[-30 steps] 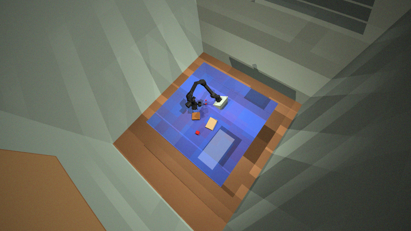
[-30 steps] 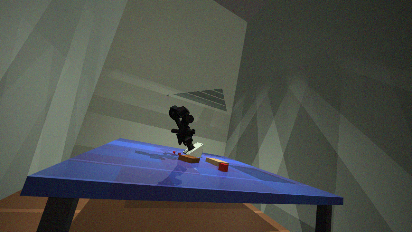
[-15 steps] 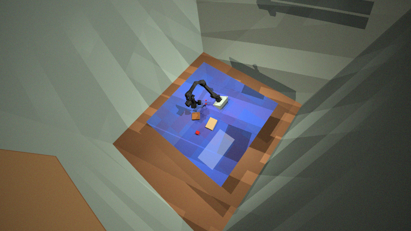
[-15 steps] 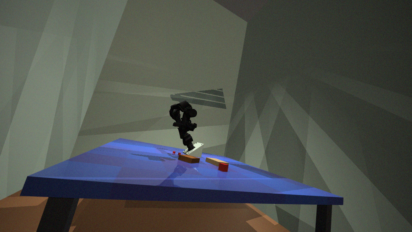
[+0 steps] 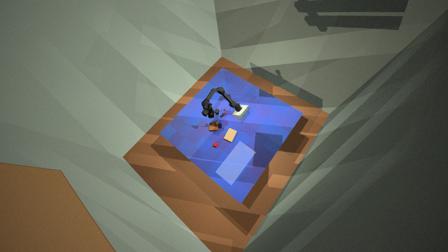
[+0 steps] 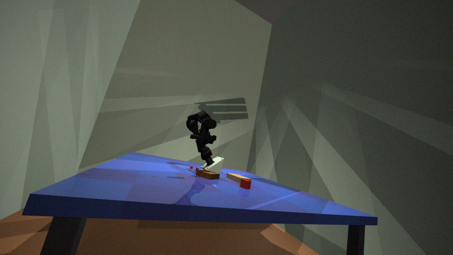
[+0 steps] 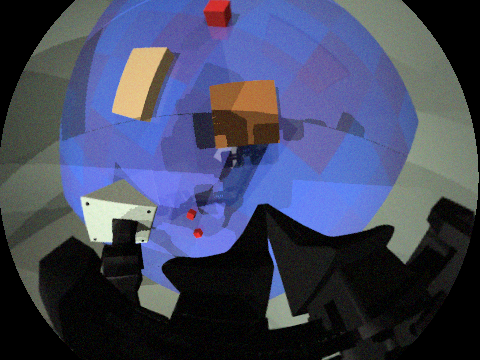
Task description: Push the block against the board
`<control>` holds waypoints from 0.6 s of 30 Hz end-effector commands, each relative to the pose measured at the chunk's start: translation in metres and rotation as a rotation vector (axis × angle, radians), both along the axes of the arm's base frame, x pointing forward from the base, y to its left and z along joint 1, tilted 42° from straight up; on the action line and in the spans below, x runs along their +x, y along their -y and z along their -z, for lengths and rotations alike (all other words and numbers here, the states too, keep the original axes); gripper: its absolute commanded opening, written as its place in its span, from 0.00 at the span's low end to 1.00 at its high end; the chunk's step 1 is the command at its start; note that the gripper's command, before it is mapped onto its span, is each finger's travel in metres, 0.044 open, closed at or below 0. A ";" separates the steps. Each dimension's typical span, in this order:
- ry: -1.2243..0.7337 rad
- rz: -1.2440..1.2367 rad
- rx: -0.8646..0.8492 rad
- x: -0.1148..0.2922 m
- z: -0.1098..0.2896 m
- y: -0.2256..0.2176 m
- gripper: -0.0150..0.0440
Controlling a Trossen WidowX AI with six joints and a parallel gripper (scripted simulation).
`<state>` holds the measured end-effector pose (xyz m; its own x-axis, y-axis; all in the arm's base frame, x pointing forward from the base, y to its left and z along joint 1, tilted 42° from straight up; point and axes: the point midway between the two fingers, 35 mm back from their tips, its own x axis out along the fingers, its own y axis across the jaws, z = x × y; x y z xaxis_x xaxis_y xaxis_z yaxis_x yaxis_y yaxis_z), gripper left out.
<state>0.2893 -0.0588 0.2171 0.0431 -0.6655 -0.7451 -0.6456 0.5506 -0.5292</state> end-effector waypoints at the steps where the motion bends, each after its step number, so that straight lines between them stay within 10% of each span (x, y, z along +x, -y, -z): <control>1: 0.002 0.004 0.004 0.000 0.000 -0.001 0.25; 18: 0.217 0.243 0.017 0.022 0.006 0.009 0.25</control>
<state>0.3042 -0.0640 0.2131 0.0444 -0.6649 -0.7456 -0.4609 0.6486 -0.6057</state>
